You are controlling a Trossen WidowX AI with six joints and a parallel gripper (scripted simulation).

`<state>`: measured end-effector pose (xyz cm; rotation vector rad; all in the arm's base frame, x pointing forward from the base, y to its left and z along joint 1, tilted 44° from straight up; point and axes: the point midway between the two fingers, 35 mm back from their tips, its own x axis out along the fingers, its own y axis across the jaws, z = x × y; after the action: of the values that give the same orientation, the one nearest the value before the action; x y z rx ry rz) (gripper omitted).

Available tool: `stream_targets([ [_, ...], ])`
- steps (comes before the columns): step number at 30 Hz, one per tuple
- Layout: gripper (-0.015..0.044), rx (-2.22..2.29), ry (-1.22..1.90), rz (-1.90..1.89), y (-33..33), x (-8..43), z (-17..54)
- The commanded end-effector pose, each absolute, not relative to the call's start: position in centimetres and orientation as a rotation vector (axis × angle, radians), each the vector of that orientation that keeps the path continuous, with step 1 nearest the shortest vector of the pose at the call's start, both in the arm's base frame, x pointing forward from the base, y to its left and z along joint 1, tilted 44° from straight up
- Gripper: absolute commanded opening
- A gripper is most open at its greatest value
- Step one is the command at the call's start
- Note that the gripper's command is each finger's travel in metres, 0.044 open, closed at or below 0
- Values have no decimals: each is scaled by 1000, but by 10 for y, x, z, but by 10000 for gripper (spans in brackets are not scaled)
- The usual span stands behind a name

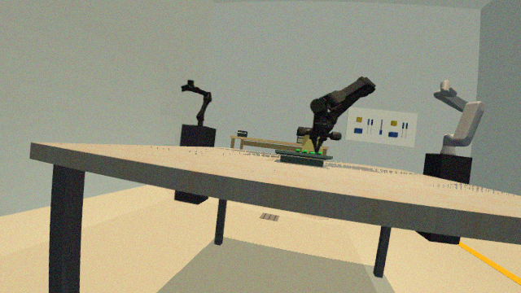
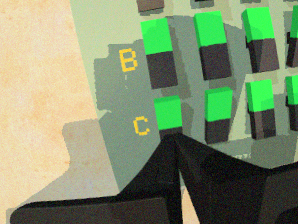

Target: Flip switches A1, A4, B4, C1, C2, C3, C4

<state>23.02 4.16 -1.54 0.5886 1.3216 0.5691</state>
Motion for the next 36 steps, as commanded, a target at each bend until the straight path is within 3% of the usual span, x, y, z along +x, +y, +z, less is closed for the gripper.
stream_targets([
  [1, 0, 582, 1327, 566, 28, 231, -4],
  [6, 0, 585, 1345, 578, -2, 222, 30],
  [17, 0, 584, 1345, 577, -24, 242, 14],
  [36, 0, 579, 1368, 588, 1, 248, -12],
])
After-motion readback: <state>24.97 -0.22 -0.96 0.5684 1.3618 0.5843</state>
